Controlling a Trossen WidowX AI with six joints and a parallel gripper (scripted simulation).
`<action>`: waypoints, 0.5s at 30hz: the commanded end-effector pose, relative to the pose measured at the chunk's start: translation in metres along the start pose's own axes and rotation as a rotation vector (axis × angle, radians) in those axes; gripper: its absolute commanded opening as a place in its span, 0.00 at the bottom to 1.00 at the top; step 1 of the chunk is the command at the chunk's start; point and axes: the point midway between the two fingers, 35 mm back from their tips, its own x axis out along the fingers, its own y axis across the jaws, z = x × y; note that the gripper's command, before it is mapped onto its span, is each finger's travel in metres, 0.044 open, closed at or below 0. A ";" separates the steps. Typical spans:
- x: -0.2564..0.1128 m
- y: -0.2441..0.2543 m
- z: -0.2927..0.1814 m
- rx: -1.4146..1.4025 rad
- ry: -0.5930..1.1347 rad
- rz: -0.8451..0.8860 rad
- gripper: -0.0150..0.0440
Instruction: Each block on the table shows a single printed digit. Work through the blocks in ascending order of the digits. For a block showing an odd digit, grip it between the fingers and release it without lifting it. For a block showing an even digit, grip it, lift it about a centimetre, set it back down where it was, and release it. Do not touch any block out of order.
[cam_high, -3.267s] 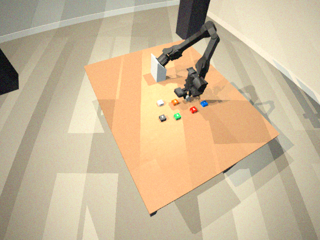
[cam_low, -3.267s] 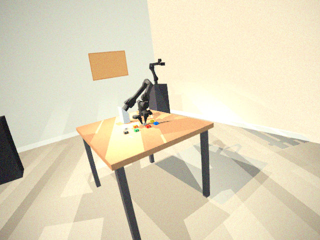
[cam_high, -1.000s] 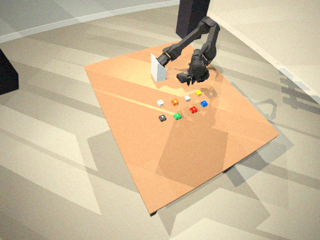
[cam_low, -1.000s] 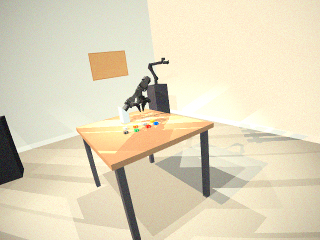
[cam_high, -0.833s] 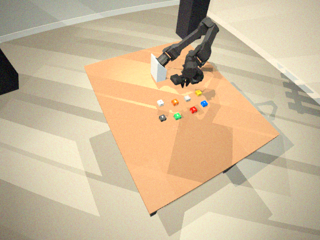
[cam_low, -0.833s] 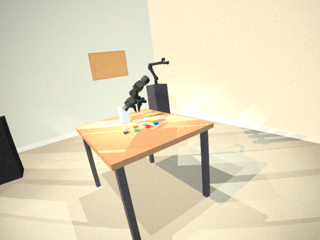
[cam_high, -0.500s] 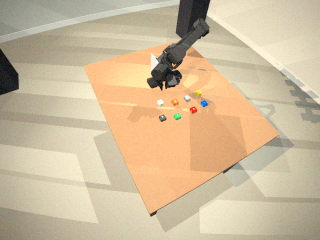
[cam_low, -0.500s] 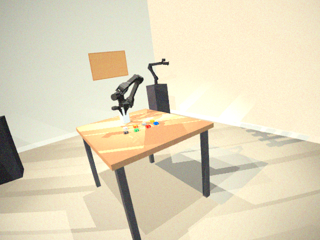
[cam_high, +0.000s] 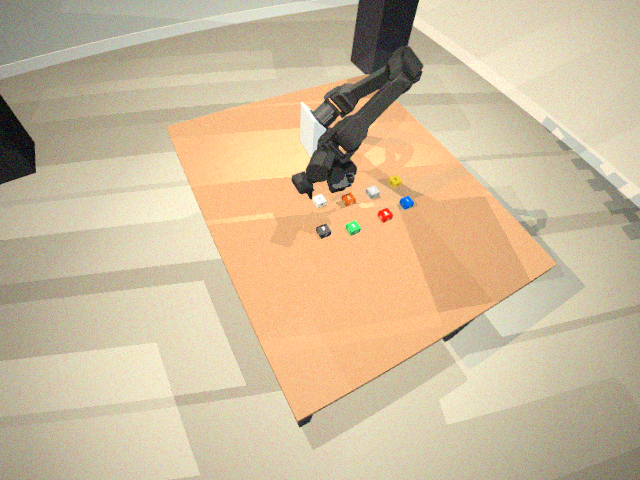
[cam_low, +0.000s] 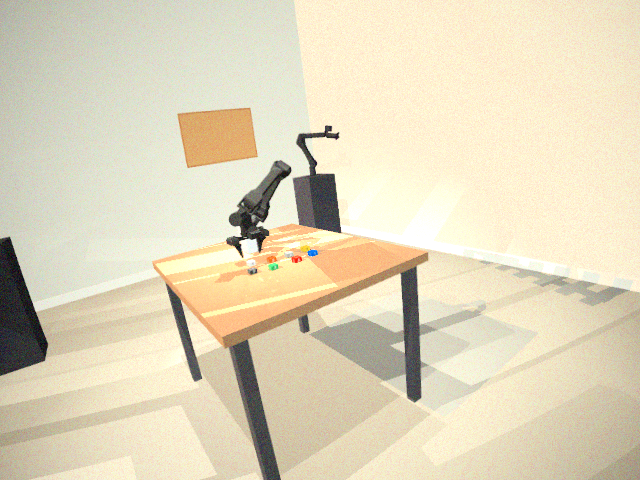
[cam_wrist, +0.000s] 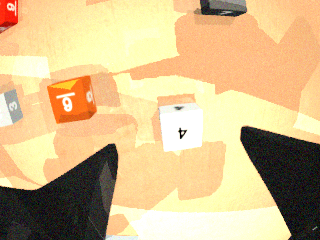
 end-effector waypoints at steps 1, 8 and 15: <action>0.007 0.001 -0.001 0.007 -0.001 0.005 0.93; 0.018 0.000 0.000 0.007 -0.001 0.005 0.93; 0.029 0.001 -0.001 0.007 -0.001 0.006 0.93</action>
